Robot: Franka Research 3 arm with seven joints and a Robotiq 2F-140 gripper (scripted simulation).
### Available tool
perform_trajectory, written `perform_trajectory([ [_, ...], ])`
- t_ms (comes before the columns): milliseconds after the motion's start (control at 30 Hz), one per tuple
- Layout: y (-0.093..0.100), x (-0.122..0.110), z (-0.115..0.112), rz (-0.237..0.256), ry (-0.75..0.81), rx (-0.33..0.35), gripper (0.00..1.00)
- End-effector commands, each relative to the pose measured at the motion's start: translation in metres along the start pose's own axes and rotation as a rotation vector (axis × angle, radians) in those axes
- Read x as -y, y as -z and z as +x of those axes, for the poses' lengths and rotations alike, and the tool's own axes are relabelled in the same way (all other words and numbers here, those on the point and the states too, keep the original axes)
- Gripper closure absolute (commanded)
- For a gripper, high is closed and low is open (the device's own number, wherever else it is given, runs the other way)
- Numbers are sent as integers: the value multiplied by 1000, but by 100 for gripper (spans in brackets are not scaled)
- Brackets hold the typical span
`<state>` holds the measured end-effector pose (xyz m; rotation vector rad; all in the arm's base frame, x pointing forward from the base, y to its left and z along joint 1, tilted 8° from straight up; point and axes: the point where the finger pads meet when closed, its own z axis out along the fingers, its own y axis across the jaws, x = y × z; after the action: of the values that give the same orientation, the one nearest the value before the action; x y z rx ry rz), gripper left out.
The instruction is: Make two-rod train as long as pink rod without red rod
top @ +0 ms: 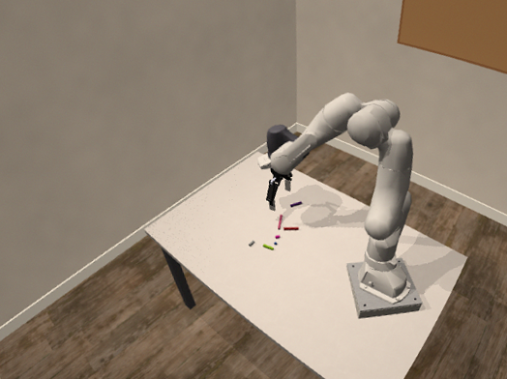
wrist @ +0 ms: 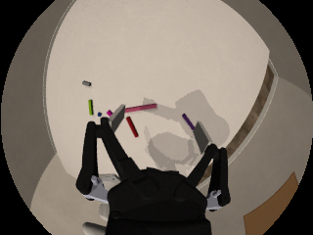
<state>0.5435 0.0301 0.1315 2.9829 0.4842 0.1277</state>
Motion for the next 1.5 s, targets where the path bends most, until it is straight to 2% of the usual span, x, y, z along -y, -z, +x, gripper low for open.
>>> perform_trajectory([
  [0, 0, -3, -1, 20, 141, -5, 0],
  [1467, -4, -74, -28, 15, 740, -14, 0],
])
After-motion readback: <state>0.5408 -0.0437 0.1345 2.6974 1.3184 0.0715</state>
